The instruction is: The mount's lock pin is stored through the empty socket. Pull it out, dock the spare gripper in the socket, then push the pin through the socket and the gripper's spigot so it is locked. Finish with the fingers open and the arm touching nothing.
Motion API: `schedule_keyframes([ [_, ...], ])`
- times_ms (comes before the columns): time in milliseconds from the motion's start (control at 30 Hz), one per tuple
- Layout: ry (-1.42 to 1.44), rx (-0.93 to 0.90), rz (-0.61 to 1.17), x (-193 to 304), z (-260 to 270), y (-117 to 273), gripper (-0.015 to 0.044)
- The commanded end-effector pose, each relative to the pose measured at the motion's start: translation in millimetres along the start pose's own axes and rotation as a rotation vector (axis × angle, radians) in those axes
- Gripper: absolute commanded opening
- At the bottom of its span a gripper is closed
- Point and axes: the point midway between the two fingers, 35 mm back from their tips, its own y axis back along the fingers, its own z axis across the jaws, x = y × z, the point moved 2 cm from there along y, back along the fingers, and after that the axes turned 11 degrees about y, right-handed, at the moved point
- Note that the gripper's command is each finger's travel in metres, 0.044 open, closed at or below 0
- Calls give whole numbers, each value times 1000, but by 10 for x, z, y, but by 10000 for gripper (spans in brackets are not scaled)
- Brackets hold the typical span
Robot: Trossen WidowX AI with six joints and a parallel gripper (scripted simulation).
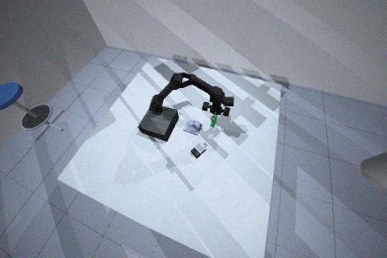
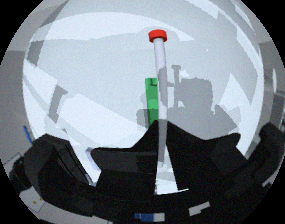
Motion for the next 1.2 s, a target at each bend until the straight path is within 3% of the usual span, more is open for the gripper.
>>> schedule_keyframes([
  [0, 3, -2, 5, 132, 26, 57, 0],
  [333, 2, -3, 6, 325, 62, 126, 0],
  [1167, 3, 4, 1, 371, 70, -236, 0],
])
